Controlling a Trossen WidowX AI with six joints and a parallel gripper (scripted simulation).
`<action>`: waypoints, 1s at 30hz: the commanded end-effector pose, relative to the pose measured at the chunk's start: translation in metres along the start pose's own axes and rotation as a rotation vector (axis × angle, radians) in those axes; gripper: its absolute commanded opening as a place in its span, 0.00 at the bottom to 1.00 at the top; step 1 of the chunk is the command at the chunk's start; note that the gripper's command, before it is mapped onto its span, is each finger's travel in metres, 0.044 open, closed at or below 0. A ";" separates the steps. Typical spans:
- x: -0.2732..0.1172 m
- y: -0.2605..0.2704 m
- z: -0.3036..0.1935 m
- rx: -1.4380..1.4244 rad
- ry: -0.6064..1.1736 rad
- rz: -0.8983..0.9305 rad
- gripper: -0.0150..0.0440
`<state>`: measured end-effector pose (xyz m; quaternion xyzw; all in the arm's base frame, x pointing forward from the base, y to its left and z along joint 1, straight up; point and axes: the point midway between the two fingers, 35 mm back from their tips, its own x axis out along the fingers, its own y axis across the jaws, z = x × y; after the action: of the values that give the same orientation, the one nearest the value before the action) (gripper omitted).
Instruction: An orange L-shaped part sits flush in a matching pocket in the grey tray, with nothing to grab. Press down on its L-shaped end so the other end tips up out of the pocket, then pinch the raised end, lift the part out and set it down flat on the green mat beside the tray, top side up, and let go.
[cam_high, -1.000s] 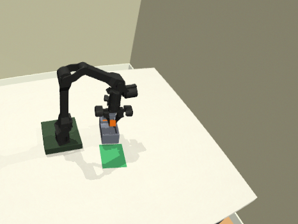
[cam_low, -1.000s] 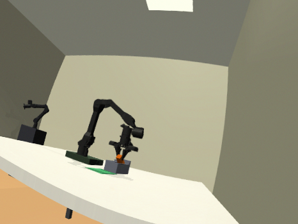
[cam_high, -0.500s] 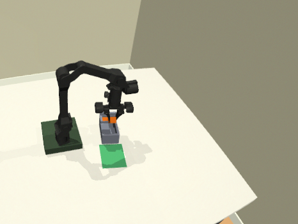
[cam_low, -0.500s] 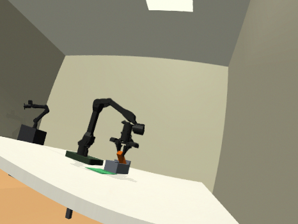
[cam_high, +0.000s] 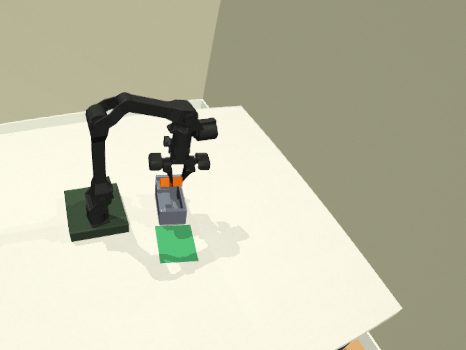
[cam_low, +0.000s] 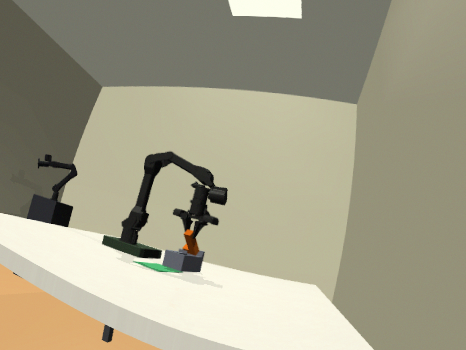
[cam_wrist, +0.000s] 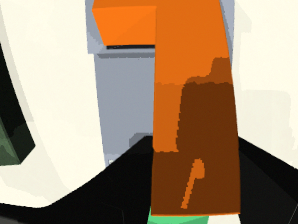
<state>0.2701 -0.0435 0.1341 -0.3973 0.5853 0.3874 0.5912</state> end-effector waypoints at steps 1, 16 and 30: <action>-0.009 -0.002 0.001 -0.003 -0.006 -0.012 0.25; -0.024 -0.002 0.001 -0.003 -0.006 -0.012 0.25; -0.021 0.000 -0.039 -0.003 -0.003 -0.012 0.25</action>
<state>0.2605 -0.0696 0.1557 -0.4011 0.5824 0.3855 0.5927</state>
